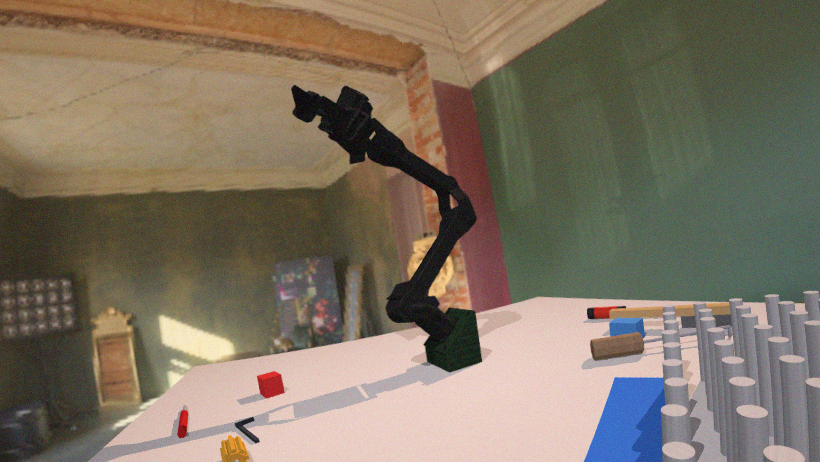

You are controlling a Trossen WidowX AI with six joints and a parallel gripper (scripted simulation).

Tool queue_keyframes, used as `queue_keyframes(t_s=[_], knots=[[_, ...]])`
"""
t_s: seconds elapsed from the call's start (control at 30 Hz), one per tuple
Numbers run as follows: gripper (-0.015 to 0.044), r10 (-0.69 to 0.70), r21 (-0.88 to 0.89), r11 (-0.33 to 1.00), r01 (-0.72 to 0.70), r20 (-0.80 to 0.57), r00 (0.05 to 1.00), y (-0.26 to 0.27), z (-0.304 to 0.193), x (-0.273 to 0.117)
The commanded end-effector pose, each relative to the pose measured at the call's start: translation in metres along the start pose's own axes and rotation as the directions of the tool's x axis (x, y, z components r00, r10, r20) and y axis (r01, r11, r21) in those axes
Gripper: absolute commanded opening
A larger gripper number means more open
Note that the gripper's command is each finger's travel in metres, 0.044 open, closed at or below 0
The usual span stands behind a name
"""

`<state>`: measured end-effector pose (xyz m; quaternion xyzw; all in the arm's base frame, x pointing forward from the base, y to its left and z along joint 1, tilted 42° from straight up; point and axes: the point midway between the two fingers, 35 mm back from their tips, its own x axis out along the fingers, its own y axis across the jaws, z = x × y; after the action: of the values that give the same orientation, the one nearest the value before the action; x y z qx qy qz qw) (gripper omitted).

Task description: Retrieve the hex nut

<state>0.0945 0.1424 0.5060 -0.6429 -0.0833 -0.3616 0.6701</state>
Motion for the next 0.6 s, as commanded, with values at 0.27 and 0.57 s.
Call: queue_keyframes(t_s=[0.27, 0.57], knots=[[0.0440, 0.053, 0.231, 0.972, -0.045, -0.030, 0.998, -0.018, -0.076, 0.036], [0.0440, 0.226, 0.559, 0.810, -0.180, -0.015, 0.974, 0.023, -0.172, 0.107]])
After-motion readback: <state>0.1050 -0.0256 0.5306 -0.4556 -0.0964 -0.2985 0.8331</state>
